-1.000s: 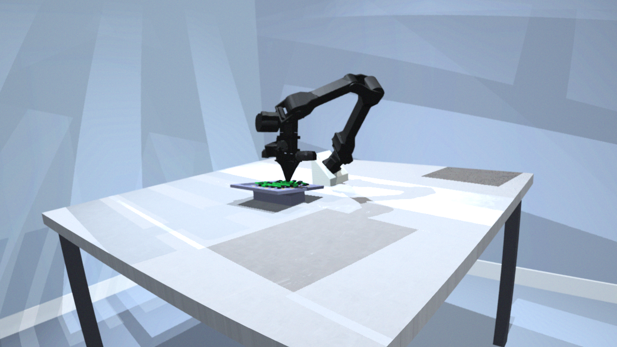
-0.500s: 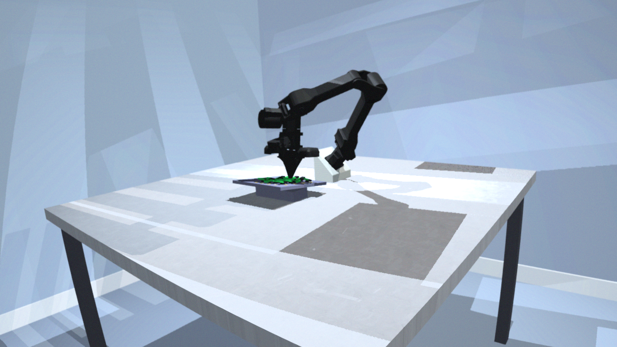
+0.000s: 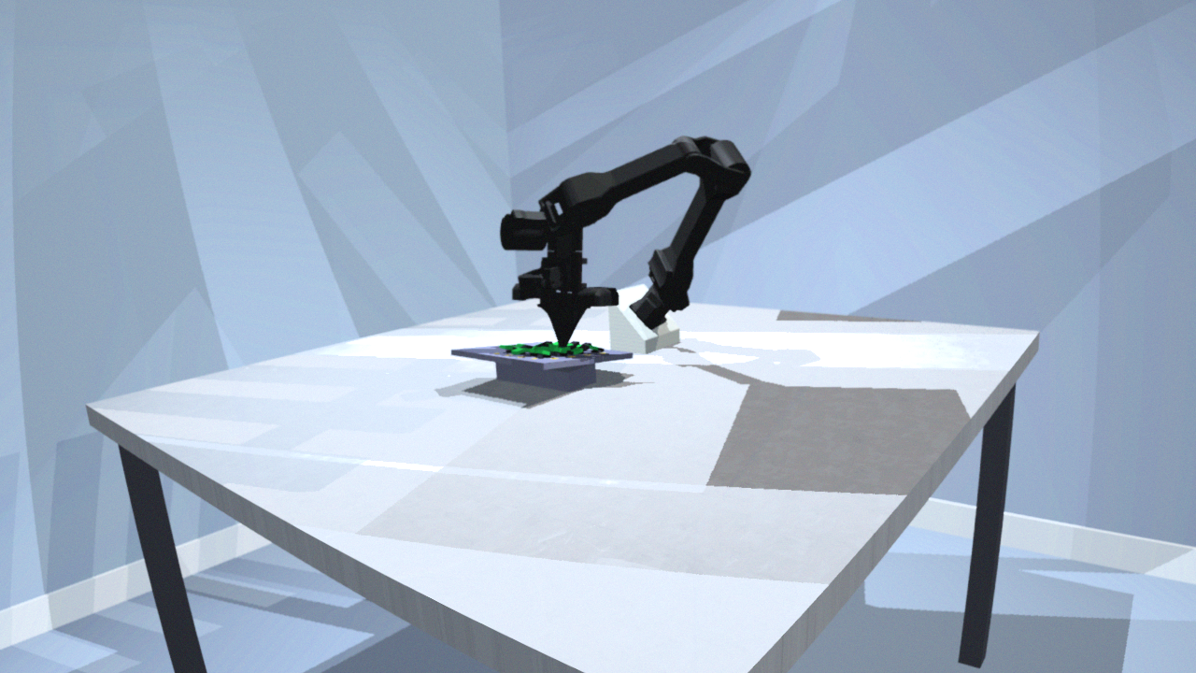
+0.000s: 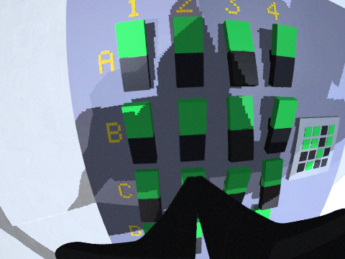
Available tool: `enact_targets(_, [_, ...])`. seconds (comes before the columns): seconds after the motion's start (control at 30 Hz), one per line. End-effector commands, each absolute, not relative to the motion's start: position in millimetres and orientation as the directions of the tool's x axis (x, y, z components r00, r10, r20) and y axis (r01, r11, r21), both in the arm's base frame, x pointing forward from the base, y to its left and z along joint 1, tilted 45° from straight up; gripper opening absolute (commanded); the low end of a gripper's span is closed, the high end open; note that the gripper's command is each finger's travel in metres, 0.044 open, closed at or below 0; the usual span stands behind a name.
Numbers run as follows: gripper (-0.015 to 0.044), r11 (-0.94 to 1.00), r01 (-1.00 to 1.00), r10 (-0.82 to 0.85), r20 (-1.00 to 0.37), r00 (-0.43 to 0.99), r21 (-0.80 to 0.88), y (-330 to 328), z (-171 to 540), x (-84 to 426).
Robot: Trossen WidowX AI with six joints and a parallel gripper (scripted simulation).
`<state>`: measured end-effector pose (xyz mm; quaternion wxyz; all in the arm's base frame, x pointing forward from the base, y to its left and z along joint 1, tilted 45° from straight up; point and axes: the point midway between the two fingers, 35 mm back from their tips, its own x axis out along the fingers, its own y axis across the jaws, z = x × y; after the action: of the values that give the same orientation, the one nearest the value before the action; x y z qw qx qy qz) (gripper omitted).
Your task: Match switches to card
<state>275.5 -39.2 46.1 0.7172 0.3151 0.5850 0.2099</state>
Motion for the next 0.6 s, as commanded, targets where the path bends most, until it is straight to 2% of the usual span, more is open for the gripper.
enact_targets(0.0, [0.0000, 0.708, 0.071, 0.674, -0.703, 0.227, 0.702, -38, 45, 275])
enact_targets(0.3, [0.0000, 0.709, 0.072, 0.667, -0.701, 0.250, 0.701, -82, 90, 258])
enact_targets(0.4, [0.0000, 0.709, 0.072, 0.667, -0.701, 0.250, 0.701, -80, 91, 256])
enact_targets(0.57, [0.0000, 0.708, 0.074, 0.669, -0.701, 0.249, 0.702, -55, 103, 223])
